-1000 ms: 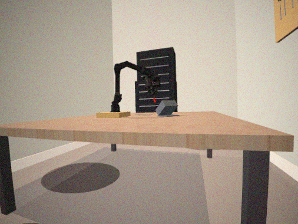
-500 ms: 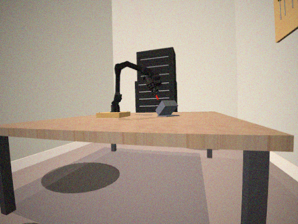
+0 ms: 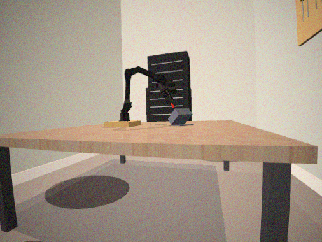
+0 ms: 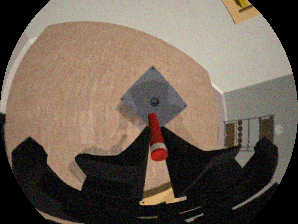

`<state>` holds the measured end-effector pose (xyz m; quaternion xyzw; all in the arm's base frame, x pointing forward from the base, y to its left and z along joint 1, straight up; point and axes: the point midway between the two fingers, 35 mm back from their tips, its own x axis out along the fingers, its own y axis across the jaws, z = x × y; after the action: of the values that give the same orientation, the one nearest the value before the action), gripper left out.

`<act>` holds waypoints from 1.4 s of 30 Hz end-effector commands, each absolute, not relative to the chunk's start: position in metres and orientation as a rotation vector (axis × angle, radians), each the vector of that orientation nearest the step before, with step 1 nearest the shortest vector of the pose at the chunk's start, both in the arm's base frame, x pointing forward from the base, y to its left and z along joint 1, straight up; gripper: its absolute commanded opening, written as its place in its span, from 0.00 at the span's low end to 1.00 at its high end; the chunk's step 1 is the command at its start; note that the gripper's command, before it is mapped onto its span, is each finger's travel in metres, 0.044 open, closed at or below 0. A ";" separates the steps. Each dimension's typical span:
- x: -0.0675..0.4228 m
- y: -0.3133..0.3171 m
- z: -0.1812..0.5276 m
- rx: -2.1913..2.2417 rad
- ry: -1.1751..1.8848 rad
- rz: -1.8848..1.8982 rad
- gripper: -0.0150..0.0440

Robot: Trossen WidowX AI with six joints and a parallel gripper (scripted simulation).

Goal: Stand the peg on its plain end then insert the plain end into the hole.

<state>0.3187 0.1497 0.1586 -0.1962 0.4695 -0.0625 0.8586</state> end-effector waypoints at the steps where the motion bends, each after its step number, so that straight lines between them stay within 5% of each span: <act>1: 0.325 0.145 0.152 -0.431 0.982 -0.139 0.25; 42: 0.358 0.126 0.116 -0.448 0.951 -0.160 0.25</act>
<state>0.3570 0.1288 0.1221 -0.2112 0.4496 -0.0780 0.8644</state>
